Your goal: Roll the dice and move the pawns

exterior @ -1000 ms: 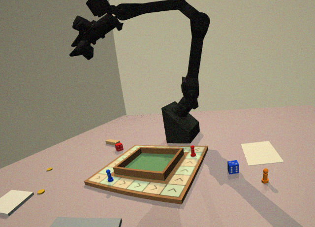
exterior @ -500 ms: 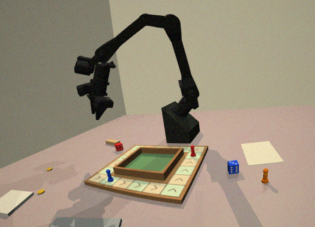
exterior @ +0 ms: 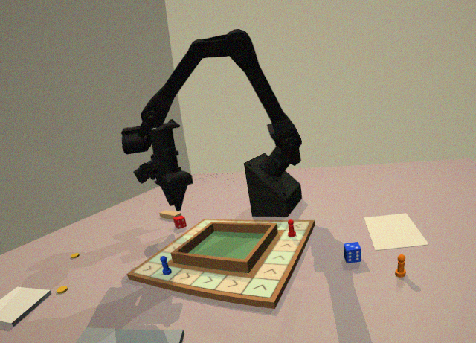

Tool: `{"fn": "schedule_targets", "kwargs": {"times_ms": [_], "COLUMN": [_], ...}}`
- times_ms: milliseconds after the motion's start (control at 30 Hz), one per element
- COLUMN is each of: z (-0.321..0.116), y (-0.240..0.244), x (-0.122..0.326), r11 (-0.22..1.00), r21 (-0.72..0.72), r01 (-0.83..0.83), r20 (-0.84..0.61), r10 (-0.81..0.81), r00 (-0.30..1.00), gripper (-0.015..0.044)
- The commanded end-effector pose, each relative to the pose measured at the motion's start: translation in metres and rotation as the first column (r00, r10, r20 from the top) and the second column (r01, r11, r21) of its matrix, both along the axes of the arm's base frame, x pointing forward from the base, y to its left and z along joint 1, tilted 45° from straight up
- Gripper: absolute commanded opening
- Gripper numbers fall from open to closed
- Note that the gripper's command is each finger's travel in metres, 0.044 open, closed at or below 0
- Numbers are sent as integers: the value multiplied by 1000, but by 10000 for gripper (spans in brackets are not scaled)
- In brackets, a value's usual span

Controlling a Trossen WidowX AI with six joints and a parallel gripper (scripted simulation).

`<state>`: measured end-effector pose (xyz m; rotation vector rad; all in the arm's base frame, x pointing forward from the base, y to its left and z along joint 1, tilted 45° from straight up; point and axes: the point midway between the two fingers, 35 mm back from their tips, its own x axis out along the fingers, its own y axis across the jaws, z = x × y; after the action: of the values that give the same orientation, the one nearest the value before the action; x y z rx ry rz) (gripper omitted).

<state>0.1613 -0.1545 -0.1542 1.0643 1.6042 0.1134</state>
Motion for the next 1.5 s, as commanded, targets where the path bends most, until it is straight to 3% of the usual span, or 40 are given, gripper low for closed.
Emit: {"fn": "schedule_targets", "kwargs": {"times_ms": [0,833,1033,1233,1333,1467], "z": [-6,-29,-29,-29,-26,-6], "y": [11,33,33,33,29,5], "x": [-1,2,2,2,3,5], "r11": [1000,1000,1000,1000,1000,1000], "r21": [19,20,20,20,20,17], "r01": [5,5,5,5,5,5], "r20": [-9,-8,-8,-8,-8,-9], "r10": [-5,-5,-5,-5,-5,-5], "r00": [1000,1000,1000,1000,1000,1000], "gripper": [275,275,118,77,0,0]}}
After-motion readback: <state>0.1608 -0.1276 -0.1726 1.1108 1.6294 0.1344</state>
